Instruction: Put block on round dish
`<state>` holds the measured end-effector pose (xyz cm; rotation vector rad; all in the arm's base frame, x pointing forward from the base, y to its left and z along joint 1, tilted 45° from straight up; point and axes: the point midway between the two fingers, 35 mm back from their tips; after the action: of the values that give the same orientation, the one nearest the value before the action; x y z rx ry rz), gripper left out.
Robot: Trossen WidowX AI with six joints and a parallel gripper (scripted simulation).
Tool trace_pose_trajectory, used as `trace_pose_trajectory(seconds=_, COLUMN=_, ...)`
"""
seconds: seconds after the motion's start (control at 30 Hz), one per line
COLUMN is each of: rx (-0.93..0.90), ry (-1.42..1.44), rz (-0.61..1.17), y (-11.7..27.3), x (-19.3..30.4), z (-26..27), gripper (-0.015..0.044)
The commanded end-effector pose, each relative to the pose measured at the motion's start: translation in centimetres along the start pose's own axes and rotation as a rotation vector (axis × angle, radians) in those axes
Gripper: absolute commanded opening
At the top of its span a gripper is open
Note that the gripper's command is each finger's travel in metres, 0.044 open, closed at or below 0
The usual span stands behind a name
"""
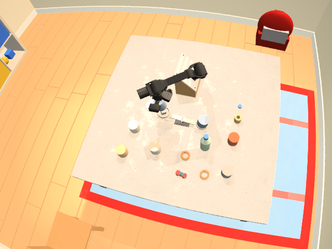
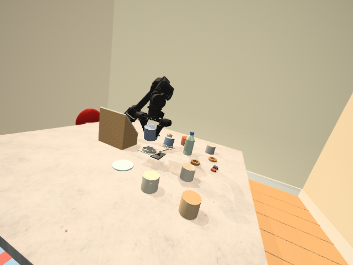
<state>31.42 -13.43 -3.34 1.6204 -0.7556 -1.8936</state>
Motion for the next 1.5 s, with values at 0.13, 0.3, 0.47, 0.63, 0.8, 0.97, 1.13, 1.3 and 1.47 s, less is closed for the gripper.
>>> trace_pose_trajectory(seconds=0.13, rx=0.001, ry=-0.001, rz=0.000, y=0.0, x=0.0, z=0.0, gripper=0.0000)
trace_pose_trajectory(seconds=0.3, rx=0.001, ry=-0.001, rz=0.000, y=0.0, x=0.0, z=0.0, gripper=0.0000)
trace_pose_trajectory(seconds=0.47, rx=0.001, ry=-0.001, rz=0.000, y=0.0, x=0.0, z=0.0, gripper=0.0000)
trace_pose_trajectory(seconds=0.63, rx=0.001, ry=-0.001, rz=0.000, y=0.0, x=0.0, z=0.0, gripper=0.0000)
trace_pose_trajectory(seconds=0.8, rx=0.001, ry=-0.001, rz=0.000, y=0.0, x=0.0, z=0.0, gripper=0.0000)
trace_pose_trajectory(seconds=0.97, rx=0.001, ry=-0.001, rz=0.000, y=0.0, x=0.0, z=0.0, gripper=0.0000)
trace_pose_trajectory(seconds=1.13, rx=0.001, ry=-0.001, rz=0.000, y=0.0, x=0.0, z=0.0, gripper=0.0000)
trace_pose_trajectory(seconds=1.3, rx=0.001, ry=-0.001, rz=0.000, y=0.0, x=0.0, z=0.0, gripper=0.0000)
trace_pose_trajectory(seconds=1.47, rx=0.003, ry=-0.001, rz=0.004, y=-0.3, x=1.2, z=0.5, gripper=0.0000)
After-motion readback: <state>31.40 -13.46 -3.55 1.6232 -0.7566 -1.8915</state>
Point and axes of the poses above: the point midway between the two fingers, 35 mm back from their tips, its own y axis back along the fingers, its own z axis across the jaws, x = y × z, and after that the axes turned 12 degrees about -y, right-handed
